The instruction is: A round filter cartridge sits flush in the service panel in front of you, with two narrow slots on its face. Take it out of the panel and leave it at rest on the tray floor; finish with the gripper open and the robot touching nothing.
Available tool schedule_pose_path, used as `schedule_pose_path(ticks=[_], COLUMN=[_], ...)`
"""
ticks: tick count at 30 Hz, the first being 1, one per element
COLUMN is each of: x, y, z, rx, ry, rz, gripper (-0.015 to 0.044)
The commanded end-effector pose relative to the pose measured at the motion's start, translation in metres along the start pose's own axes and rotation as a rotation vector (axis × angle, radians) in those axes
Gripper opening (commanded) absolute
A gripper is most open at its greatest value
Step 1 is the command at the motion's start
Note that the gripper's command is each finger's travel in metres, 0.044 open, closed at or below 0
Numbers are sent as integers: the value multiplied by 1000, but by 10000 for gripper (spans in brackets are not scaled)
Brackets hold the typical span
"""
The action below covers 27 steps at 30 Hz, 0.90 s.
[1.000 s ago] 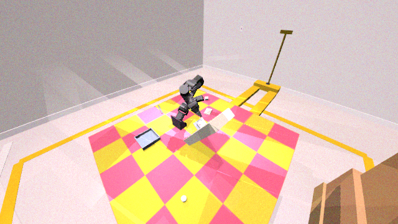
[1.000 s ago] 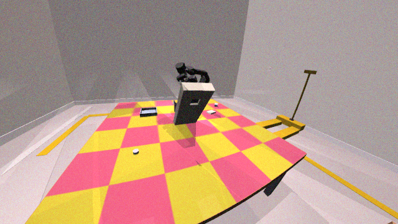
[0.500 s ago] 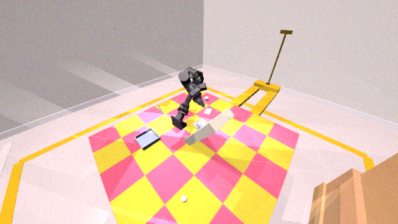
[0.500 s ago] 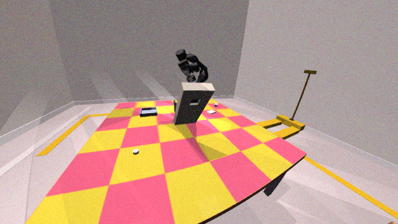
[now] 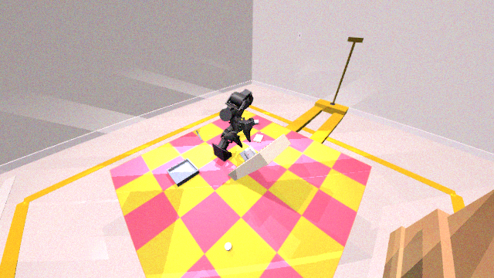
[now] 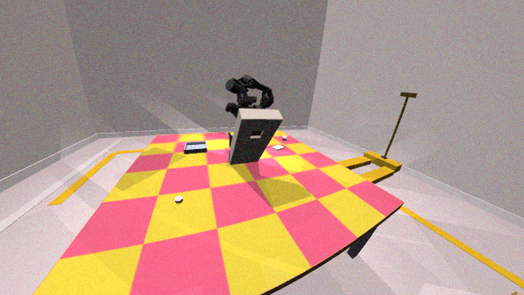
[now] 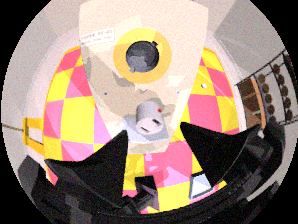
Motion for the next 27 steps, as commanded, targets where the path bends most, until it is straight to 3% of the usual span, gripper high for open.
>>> schedule_pose_path(ticks=[1,27], x=[-11,-12], y=[6,45], z=[2,2], rx=[6,5], ry=[103,102], rz=[47,46], gripper=[305,305])
Point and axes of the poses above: the point midway between the two fingers, 35 mm back from their tips, its own y axis out along the fingers, its own z axis across the jaws, x = y × z, the point moved 1 cm from there along -y, back along the fingers
